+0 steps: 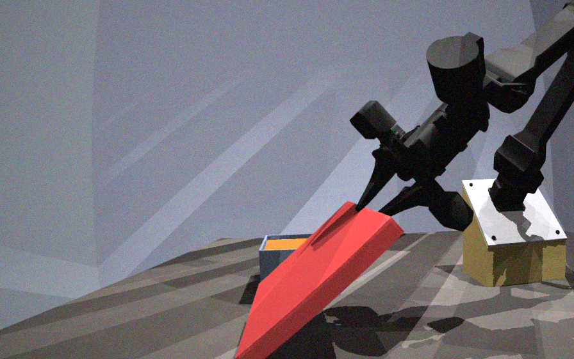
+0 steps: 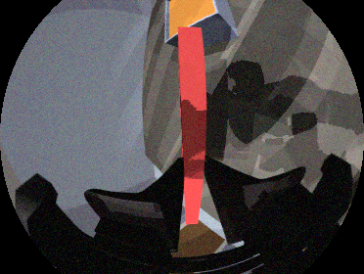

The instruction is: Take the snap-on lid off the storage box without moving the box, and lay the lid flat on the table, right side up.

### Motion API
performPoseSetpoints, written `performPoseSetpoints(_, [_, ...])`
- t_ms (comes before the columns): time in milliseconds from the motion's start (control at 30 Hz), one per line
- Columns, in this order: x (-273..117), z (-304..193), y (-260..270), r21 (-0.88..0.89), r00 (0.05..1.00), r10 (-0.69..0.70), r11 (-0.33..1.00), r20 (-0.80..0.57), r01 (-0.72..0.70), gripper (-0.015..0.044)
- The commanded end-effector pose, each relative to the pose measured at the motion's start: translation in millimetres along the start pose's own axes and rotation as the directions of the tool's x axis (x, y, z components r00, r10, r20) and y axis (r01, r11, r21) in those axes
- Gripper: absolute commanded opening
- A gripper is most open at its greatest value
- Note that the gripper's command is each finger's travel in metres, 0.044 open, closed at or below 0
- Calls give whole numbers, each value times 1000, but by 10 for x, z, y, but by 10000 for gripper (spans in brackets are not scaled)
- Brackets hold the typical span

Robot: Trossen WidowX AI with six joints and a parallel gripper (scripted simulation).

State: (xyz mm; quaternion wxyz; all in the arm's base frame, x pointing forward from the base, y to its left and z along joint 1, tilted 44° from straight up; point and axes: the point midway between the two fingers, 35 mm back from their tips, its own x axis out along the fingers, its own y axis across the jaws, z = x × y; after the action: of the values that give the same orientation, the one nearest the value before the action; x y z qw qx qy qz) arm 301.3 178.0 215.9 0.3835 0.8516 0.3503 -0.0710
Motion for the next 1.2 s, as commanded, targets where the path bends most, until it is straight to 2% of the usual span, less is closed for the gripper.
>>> performPoseSetpoints(0, [14,7,10,6,1000,14,1000,4,-14,0])
performPoseSetpoints(1167, [196,6,-202,7,1000,14,1000,4,-14,0])
